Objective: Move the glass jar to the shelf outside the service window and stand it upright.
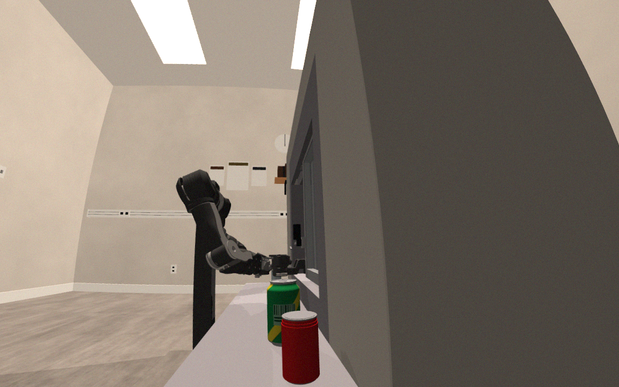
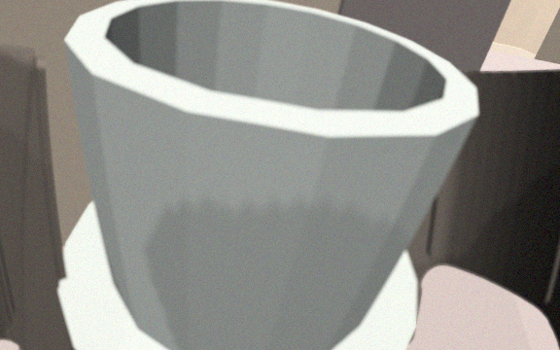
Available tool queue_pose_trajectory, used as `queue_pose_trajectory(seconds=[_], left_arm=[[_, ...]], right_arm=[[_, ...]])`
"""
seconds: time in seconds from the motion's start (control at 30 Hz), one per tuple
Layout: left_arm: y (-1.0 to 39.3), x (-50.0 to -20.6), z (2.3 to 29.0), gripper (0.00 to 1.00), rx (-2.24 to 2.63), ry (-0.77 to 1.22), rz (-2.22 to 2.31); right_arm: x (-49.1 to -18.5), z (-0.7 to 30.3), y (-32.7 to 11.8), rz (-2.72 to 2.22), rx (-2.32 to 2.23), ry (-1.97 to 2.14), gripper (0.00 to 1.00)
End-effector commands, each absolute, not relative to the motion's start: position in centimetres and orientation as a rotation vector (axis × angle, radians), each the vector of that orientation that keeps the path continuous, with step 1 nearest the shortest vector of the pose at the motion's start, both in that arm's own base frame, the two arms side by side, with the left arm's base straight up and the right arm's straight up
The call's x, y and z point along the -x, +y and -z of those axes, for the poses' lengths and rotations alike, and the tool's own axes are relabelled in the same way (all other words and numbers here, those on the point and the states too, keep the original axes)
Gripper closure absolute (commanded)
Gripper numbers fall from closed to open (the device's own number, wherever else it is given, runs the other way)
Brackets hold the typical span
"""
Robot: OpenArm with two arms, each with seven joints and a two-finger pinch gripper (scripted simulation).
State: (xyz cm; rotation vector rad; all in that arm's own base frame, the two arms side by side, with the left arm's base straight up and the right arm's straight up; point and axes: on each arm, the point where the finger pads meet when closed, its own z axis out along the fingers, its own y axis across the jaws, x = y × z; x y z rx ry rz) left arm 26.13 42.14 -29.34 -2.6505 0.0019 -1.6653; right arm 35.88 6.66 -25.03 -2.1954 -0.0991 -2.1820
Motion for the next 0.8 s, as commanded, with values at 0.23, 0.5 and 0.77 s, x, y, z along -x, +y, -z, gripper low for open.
queue_pose_trajectory(seconds=[0.23, 0.5, 0.77], left_arm=[[42.15, -26.17, 29.25, 1.00, 2.650, 0.005, 1.671], [42.15, -26.17, 29.25, 1.00, 2.651, 0.009, 1.672], [42.15, -26.17, 29.11, 1.00, 2.651, 0.012, 1.673]], right_arm=[[-35.98, 24.83, 6.58, 2.188, 2.193, -0.094, 1.00], [-36.22, 24.84, 6.30, 2.191, 2.201, -0.082, 1.00], [-35.95, 24.83, 6.62, 2.187, 2.192, -0.096, 1.00]])
